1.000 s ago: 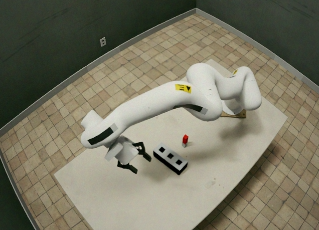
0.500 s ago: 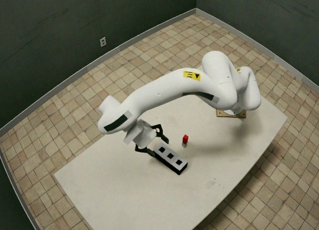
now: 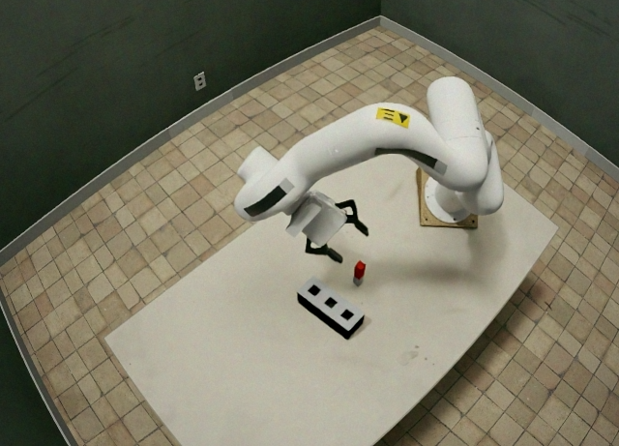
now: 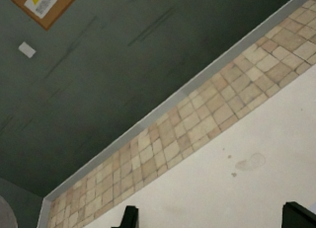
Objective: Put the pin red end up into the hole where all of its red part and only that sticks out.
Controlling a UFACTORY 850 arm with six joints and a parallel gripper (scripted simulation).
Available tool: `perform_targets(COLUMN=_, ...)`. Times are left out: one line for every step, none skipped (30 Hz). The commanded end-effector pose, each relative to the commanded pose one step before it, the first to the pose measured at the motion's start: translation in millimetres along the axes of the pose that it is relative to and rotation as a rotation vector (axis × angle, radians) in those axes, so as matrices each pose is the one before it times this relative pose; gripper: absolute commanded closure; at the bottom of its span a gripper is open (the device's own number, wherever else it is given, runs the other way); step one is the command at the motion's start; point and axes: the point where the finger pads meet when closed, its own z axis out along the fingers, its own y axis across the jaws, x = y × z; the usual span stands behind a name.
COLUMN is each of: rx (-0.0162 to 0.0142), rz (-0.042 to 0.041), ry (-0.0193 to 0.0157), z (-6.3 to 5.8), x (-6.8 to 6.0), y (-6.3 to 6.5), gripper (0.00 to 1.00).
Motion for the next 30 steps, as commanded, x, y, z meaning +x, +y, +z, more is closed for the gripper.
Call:
perform_targets(rx=-0.01305, rz=-0.00417, ry=-0.00281, z=2.77, x=-24.22, y=-31.88, gripper=0.0)
perform_targets(rx=0.0, rz=0.0, ry=0.0, z=0.0, x=0.0, y=0.0, gripper=0.0)
perform_targets(rx=0.0, rz=0.0, ry=0.0, z=0.0, x=0.0, y=0.0, gripper=0.0)
perform_targets(rx=0.0, rz=0.0, ry=0.0, z=0.0, x=0.0, y=0.0, gripper=0.0)
perform_targets(rx=0.0, rz=0.0, ry=0.0, z=0.0, x=0.0, y=0.0, gripper=0.0)
perform_targets(rx=-0.12028, rz=-0.13269, ry=-0.20866, z=0.02, x=10.56, y=13.93, gripper=0.0)
perform_targets(rx=-0.00084, rz=-0.00046, ry=-0.00068, z=0.0, x=0.0, y=0.0, gripper=0.0)
perform_targets(rx=-0.00325, rz=-0.00334, ry=-0.00527, z=0.0, x=0.0, y=0.0, gripper=0.0)
perform_targets(rx=-0.01113, rz=-0.01211, ry=-0.01919, z=0.0, x=0.0, y=0.0, gripper=0.0)
perform_targets(rx=-0.01906, rz=-0.02088, ry=-0.03253, z=0.0, x=0.0, y=0.0, gripper=0.0)
perform_targets(rx=-0.0222, rz=-0.02413, ry=-0.0373, z=0.0, x=0.0, y=0.0, gripper=0.0)
perform_targets(rx=-0.0219, rz=-0.02316, ry=-0.03637, z=0.0, x=0.0, y=0.0, gripper=0.0)
perform_targets(rx=-0.02011, rz=-0.02048, ry=-0.03308, z=0.0, x=0.0, y=0.0, gripper=0.0)
perform_targets(rx=0.0, rz=0.0, ry=0.0, z=0.0, x=0.0, y=0.0, gripper=0.0)
perform_targets(rx=0.0, rz=0.0, ry=0.0, z=0.0, x=0.0, y=0.0, gripper=0.0)
perform_targets(rx=0.0, rz=0.0, ry=0.0, z=0.0, x=0.0, y=0.0, gripper=0.0)
perform_targets(rx=0.0, rz=0.0, ry=0.0, z=0.0, x=0.0, y=0.0, gripper=0.0)
perform_targets(rx=0.0, rz=0.0, ry=0.0, z=0.0, x=0.0, y=0.0, gripper=0.0)
perform_targets(rx=0.0, rz=0.0, ry=0.0, z=0.0, x=0.0, y=0.0, gripper=0.0)
perform_targets(rx=0.0, rz=0.0, ry=0.0, z=0.0, x=0.0, y=0.0, gripper=0.0)
perform_targets(rx=0.0, rz=0.0, ry=0.0, z=0.0, x=0.0, y=0.0, gripper=0.0)
perform_targets(rx=0.0, rz=0.0, ry=0.0, z=0.0, x=0.0, y=0.0, gripper=0.0)
perform_targets(rx=-0.11798, rz=-0.12735, ry=-0.19746, z=-1.7, x=-0.01, y=0.27, gripper=0.0)
perform_targets(rx=-0.00226, rz=-0.00192, ry=-0.00347, z=0.0, x=0.0, y=0.0, gripper=0.0)
perform_targets(rx=-0.00371, rz=-0.0038, ry=-0.00647, z=0.0, x=0.0, y=0.0, gripper=0.0)
perform_targets(rx=-0.01018, rz=-0.01109, ry=-0.01775, z=0.0, x=0.0, y=0.0, gripper=0.0)
perform_targets(rx=-0.01779, rz=-0.01933, ry=-0.02988, z=0.0, x=0.0, y=0.0, gripper=0.0)
perform_targets(rx=-0.02134, rz=-0.0227, ry=-0.03499, z=0.0, x=0.0, y=0.0, gripper=0.0)
perform_targets(rx=-0.02145, rz=-0.02202, ry=-0.03465, z=0.0, x=0.0, y=0.0, gripper=0.0)
perform_targets(rx=-0.01712, rz=-0.01685, ry=-0.02727, z=0.0, x=0.0, y=0.0, gripper=0.0)
